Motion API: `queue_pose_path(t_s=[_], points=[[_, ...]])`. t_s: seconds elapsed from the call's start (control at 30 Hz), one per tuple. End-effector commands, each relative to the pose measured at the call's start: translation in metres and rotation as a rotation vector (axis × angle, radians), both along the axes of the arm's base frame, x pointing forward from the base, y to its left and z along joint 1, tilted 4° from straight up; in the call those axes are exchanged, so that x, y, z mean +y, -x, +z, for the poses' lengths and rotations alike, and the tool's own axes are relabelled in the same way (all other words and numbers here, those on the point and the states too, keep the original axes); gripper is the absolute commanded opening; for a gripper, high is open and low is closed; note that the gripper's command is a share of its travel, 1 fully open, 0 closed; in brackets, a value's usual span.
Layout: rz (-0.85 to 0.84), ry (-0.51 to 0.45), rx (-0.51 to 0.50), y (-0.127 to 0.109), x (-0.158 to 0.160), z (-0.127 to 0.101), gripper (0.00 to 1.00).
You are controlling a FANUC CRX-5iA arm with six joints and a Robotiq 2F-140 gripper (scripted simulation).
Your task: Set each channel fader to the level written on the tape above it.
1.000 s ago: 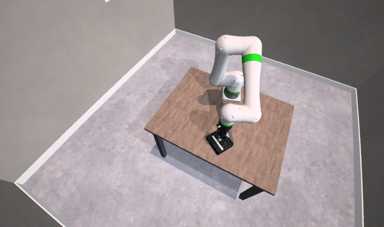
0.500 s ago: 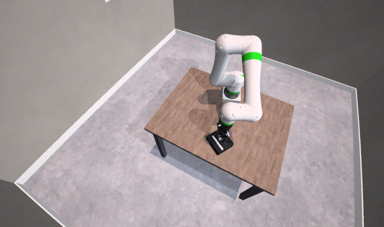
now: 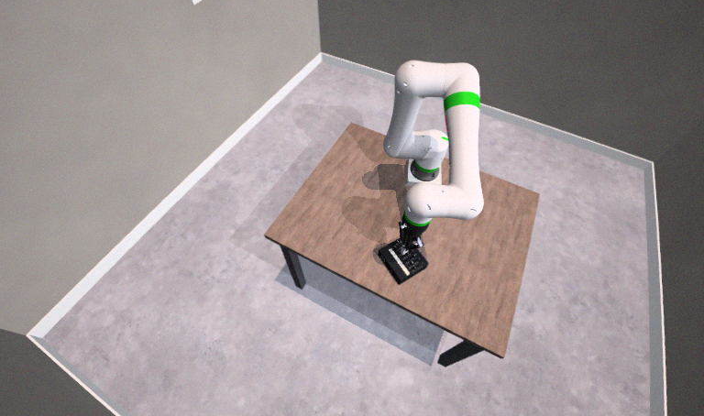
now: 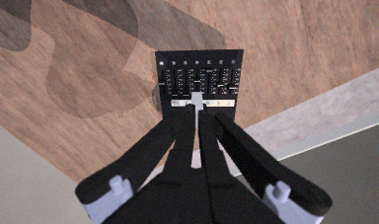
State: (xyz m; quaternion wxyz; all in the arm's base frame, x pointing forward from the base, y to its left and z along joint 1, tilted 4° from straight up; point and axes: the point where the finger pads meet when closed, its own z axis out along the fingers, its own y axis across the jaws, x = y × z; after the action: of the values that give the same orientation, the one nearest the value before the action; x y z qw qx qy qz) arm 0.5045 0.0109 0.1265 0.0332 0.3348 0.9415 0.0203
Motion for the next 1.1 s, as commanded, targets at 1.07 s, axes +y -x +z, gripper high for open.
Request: queue_pose_path(t_s=[1.07], points=[[0.0, 0.0, -0.001, -0.006, -0.034, -0.004, 0.0]])
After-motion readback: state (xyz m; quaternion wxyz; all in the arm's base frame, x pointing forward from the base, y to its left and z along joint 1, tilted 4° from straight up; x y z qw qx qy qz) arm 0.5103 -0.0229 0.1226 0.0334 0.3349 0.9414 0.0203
